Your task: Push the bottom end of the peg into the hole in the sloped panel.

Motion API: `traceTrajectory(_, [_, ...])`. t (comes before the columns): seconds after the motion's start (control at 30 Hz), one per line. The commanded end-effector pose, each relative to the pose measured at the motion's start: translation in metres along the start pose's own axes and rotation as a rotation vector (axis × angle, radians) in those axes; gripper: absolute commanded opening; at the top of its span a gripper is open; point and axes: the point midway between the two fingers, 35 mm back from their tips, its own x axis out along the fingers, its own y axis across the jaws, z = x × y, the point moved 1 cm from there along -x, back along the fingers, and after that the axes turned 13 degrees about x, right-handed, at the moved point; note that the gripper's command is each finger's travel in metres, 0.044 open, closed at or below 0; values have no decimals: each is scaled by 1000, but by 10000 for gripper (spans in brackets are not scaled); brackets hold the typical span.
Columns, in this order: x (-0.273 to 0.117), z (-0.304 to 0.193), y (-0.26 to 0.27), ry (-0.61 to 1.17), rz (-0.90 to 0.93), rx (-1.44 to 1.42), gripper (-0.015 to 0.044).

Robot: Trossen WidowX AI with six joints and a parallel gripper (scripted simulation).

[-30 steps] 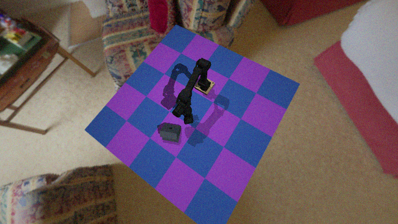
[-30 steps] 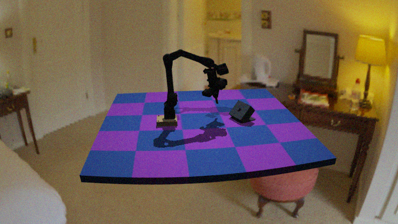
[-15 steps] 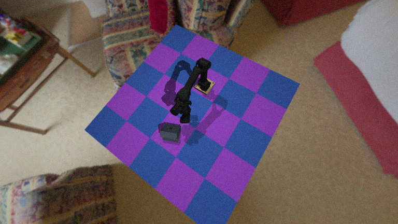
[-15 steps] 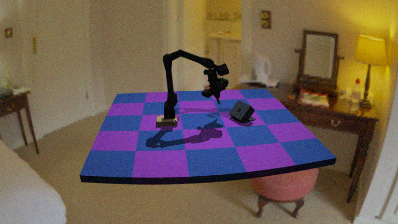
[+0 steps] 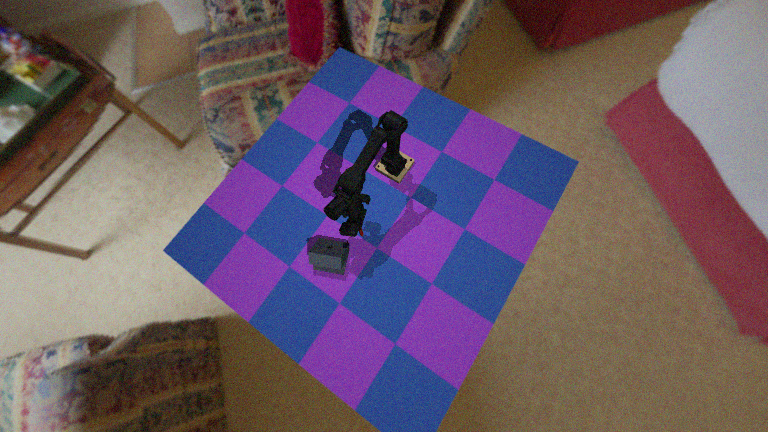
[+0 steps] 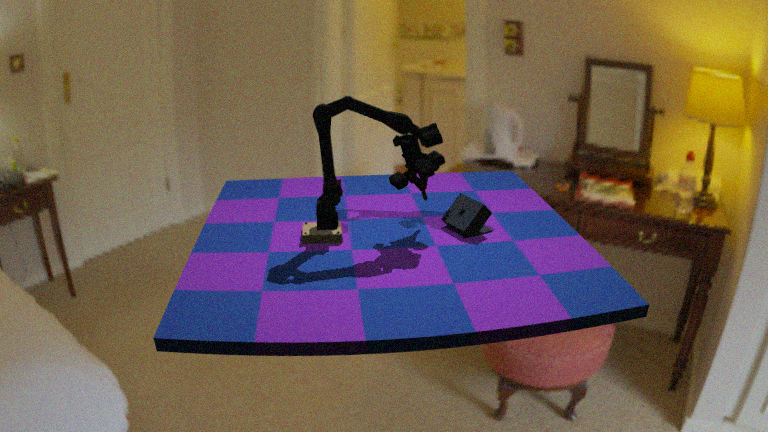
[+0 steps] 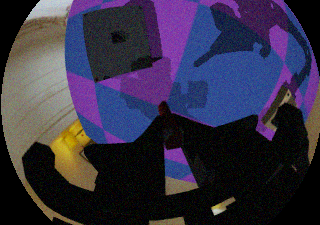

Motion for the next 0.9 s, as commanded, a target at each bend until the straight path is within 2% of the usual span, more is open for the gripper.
traceTrajectory(0.0, [-1,3,1,8,18,61,0])
traceTrajectory(0.87, [-8,24,7,37,100,376,0])
